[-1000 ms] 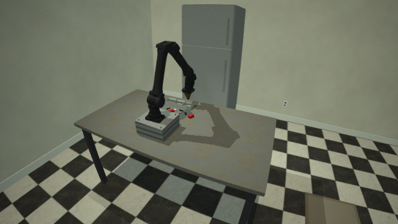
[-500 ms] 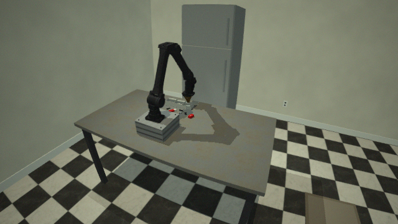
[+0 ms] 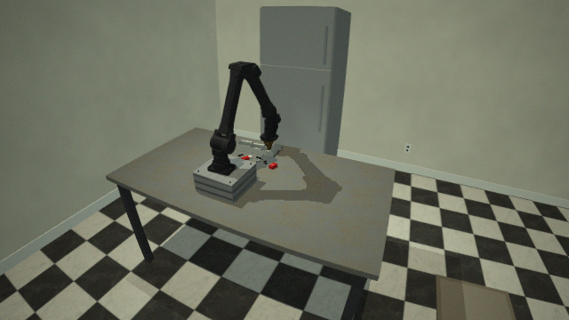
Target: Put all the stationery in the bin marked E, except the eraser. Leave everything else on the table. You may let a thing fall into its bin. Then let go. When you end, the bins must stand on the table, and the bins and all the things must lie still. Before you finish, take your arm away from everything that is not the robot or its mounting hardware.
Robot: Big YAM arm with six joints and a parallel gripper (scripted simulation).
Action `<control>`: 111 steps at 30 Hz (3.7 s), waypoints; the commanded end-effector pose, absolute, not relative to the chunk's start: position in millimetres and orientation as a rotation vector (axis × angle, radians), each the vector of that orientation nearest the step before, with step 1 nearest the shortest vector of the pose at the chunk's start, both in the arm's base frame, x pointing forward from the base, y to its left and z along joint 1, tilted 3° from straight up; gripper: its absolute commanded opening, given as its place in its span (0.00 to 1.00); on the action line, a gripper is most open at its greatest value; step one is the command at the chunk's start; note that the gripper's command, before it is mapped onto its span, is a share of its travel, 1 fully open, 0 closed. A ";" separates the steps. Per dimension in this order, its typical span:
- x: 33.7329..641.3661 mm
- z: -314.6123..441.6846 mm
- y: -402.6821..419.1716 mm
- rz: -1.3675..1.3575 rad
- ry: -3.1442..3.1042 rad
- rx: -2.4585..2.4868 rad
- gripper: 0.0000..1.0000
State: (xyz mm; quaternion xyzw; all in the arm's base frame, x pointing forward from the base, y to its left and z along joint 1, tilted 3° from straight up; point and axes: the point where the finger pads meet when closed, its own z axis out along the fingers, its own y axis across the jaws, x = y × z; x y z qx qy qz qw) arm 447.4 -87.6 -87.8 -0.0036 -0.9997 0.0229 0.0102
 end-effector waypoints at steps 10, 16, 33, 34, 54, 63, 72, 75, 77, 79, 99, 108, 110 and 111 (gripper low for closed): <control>449.3 -93.5 -92.3 0.077 -3.127 -0.006 0.08; 450.1 -93.3 -92.8 0.077 -3.128 -0.007 0.08; 450.7 -93.5 -93.3 0.077 -3.130 -0.008 0.08; 450.6 -93.6 -93.3 0.077 -3.130 -0.008 0.08; 455.6 -73.6 -92.8 0.082 -3.144 -0.008 0.08; 472.5 -49.2 -92.8 0.094 -3.182 -0.009 0.08; 469.3 -43.0 -89.9 0.090 -3.174 -0.008 0.08; 474.0 -35.1 -89.4 0.094 -3.185 -0.008 0.08; 470.9 -36.6 -88.4 0.092 -3.179 -0.008 0.08; 474.7 -30.1 -87.6 0.094 -3.186 -0.008 0.08; 454.2 -19.7 -30.2 0.074 -3.160 -0.009 0.08; 473.6 -12.2 5.1 0.069 -3.197 -0.011 0.08; 472.6 -12.6 2.8 0.069 -3.191 -0.019 0.08; 473.4 -11.8 -4.2 0.070 -3.191 -0.042 0.08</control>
